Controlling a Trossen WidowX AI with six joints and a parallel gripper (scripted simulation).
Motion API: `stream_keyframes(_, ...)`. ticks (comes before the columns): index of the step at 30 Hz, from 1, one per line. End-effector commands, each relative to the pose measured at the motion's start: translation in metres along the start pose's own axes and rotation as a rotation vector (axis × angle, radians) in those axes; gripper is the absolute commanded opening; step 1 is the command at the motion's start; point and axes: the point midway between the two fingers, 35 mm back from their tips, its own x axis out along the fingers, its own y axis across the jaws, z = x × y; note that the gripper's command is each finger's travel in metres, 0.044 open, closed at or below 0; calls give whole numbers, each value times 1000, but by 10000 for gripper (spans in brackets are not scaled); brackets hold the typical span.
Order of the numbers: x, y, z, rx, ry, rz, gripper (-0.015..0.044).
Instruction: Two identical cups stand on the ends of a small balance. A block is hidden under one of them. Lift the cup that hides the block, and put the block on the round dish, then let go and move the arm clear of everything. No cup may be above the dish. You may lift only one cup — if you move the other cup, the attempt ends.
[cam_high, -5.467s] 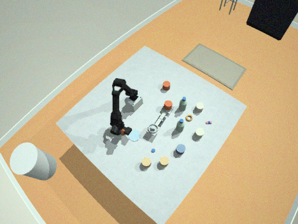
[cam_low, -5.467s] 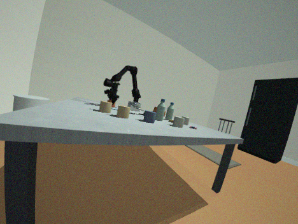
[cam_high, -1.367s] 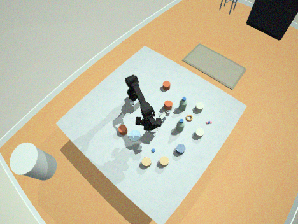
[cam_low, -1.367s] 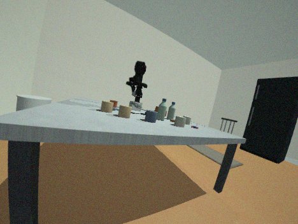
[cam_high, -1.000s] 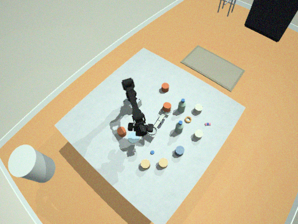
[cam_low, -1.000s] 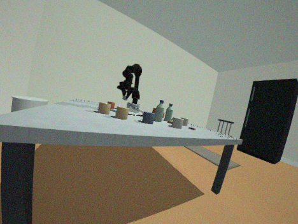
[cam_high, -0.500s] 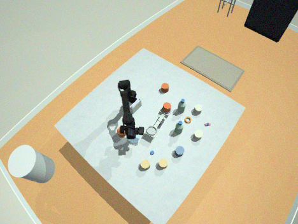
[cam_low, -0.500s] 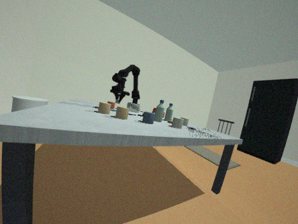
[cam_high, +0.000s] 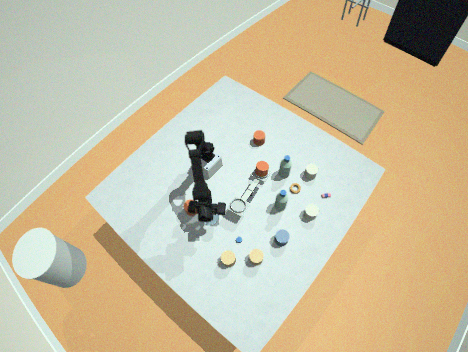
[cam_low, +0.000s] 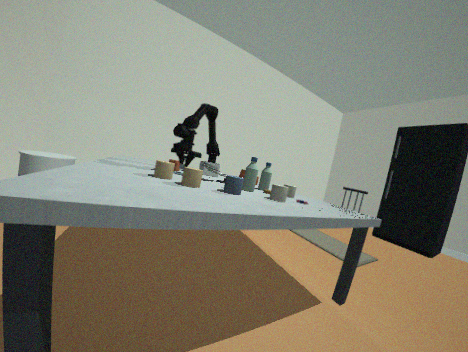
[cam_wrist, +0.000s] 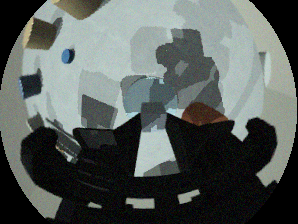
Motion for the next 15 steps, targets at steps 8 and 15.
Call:
stream_keyframes(8, 12, 0, 1, -3, -2, -2, 0)
stream_keyframes(15, 23, -1, 1, -3, -2, -2, 0)
